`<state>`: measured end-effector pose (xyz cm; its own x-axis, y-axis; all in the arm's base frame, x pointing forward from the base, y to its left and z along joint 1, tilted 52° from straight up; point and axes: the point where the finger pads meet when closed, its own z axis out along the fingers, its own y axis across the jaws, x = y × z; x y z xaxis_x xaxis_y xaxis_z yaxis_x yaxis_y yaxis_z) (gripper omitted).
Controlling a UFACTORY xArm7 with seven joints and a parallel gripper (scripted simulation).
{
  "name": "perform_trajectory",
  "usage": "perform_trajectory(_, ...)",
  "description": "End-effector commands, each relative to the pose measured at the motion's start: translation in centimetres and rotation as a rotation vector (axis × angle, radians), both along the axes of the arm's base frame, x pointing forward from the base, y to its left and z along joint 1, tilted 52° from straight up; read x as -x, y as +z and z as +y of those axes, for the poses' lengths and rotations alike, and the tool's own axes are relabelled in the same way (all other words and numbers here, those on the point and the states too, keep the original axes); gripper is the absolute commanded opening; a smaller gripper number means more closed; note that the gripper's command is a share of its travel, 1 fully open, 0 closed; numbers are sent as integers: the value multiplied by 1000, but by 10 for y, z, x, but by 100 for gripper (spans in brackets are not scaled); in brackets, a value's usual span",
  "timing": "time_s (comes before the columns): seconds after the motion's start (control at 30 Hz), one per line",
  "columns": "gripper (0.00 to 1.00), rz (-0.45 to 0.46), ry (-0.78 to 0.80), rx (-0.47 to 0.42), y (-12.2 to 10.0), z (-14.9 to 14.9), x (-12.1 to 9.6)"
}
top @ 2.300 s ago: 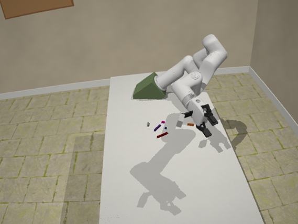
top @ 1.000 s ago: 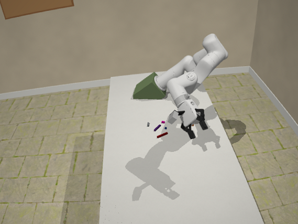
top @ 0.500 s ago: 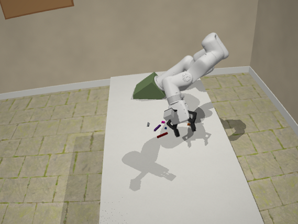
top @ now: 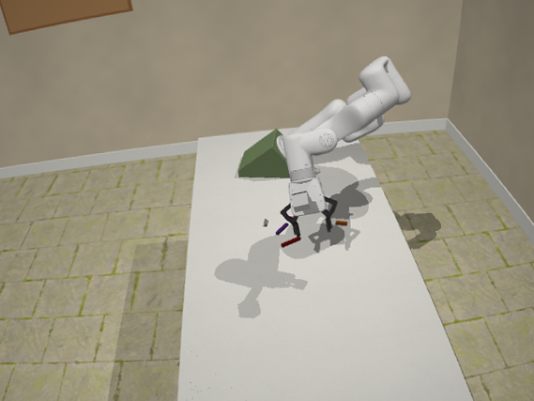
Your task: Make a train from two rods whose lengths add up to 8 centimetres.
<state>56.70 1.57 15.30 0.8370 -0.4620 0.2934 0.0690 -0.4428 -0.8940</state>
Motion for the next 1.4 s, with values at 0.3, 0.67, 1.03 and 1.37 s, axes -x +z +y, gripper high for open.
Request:
perform_trajectory(0.3, 100, -144, 271, 268, -56, 1, 84)
perform_trajectory(0.67, 100, -258, 504, 395, -89, 3, 149)
perform_trajectory(1.03, 100, -380, 726, 464, -112, 6, 212)
perform_trajectory(1.37, 100, -488, 897, 485, -125, 9, 261)
